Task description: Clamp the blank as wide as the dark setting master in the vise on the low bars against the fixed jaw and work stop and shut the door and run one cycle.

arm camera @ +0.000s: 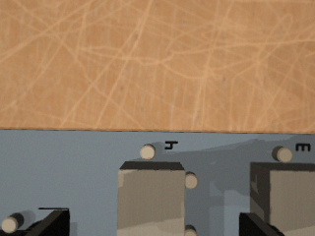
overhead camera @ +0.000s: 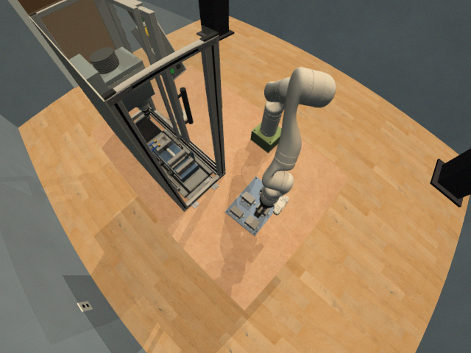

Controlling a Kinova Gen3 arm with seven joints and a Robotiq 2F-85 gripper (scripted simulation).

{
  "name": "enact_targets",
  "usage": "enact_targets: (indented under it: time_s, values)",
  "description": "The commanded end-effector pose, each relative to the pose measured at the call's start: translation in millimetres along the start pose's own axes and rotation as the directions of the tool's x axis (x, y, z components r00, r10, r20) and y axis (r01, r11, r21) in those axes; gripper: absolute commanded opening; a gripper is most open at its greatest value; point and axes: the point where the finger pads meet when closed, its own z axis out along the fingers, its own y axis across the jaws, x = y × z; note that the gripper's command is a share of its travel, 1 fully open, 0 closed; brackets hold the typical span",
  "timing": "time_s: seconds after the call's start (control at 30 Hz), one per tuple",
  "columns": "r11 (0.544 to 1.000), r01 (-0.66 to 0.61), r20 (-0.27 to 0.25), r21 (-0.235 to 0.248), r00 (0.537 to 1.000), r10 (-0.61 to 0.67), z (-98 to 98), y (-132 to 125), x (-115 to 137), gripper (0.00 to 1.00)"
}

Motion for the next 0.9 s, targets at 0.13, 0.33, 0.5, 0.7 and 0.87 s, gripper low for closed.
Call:
enact_targets:
  time_s: [0.13,0.33,0.5,0.7,0.87]
  values:
    - [1.0,-0.001,0.001,0.002,1.0,0.001,1.7,-1.3,-2.0,1.0]
    - [1.0,-0.001,0.001,0.002,1.0,0.001,1.7,-1.3,-2.0,1.0]
    - [1.0,-0.001,0.0,0.002,1.0,0.001,2.1,-1.7,-2.4,1.0]
    - [1.0,-0.001,0.001,0.002,1.0,0.001,2.8,-2.3,-3.0,1.0]
    - [1.0,-0.001,0.001,0.002,1.0,0.001,2.8,-2.3,-3.0,1.0]
